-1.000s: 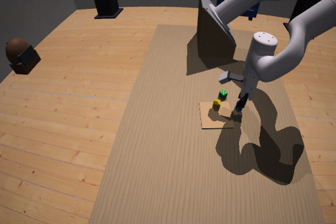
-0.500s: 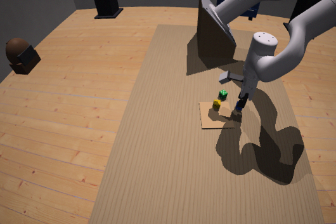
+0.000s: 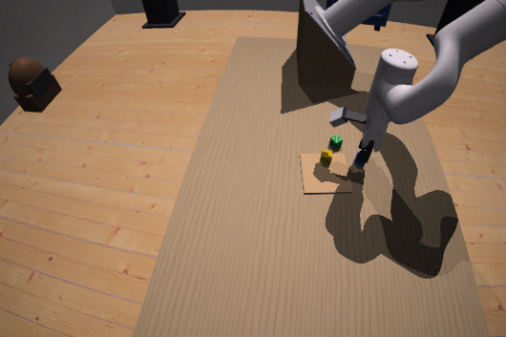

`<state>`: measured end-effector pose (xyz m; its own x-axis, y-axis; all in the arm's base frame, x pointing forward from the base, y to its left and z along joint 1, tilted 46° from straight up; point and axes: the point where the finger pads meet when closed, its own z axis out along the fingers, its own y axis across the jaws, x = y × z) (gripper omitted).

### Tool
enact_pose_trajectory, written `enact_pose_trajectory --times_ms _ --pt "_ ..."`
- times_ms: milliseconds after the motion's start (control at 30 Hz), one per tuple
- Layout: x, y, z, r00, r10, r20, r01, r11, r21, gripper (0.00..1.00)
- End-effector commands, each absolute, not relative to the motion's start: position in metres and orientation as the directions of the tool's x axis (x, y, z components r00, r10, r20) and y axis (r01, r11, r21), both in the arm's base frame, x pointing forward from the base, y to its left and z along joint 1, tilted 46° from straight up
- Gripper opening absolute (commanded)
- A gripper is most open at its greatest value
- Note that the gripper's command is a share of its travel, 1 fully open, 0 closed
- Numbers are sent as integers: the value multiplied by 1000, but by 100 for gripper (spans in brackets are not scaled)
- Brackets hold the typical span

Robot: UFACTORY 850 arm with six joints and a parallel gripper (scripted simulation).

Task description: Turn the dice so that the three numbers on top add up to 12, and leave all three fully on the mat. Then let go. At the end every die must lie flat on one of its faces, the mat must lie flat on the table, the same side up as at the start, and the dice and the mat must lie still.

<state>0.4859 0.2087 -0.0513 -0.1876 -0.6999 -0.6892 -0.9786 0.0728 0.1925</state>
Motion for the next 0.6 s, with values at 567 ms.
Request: enact_pose_trajectory --times_ms 567 --pt "484 230 -72 -187 -700 -689 -979 74 191 47"
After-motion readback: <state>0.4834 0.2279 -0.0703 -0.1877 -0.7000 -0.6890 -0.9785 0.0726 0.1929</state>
